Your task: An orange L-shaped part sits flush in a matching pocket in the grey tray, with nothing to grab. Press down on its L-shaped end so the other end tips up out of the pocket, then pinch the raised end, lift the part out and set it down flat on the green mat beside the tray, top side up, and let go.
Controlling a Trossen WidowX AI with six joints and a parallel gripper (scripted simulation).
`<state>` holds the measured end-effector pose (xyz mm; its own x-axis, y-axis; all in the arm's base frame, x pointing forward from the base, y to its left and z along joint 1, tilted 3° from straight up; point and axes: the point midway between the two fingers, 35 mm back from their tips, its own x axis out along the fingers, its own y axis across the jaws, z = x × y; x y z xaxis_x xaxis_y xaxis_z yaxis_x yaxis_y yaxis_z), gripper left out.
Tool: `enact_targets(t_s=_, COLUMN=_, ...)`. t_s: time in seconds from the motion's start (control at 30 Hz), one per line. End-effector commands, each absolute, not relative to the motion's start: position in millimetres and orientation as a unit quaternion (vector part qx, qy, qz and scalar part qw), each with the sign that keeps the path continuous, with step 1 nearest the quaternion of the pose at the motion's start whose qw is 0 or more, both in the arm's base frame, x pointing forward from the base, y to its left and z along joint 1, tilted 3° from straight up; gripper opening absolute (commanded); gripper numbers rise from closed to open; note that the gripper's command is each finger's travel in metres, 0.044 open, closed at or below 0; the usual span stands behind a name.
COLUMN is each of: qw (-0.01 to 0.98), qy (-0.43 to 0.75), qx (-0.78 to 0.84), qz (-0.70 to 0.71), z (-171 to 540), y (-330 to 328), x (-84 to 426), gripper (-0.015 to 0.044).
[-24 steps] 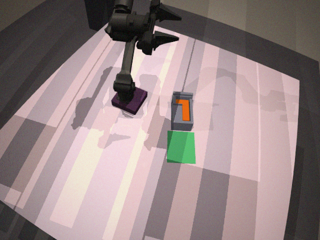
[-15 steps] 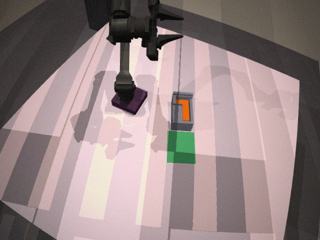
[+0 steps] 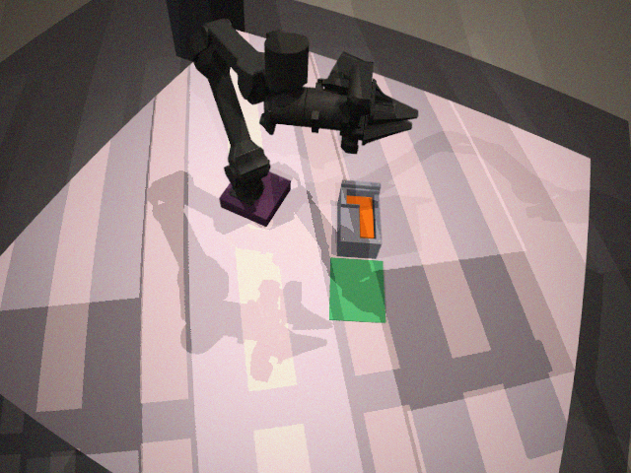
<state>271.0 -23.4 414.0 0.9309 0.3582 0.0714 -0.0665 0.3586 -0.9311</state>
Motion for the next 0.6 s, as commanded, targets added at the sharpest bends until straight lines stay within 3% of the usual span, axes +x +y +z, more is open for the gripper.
enact_targets(t_s=0.0, qw=0.911, qy=0.016, qx=-0.350, qz=0.219, z=357.2, y=4.3, x=313.5, gripper=0.0180)
enact_targets(t_s=0.3, qw=0.908, qy=0.270, qx=-0.170, qz=0.271, z=268.5, y=56.8, x=325.5, gripper=0.0180)
enact_targets(t_s=0.57, qw=0.815, qy=0.518, qx=-0.114, qz=0.235, z=193.2, y=102.2, x=287.8, gripper=0.0180)
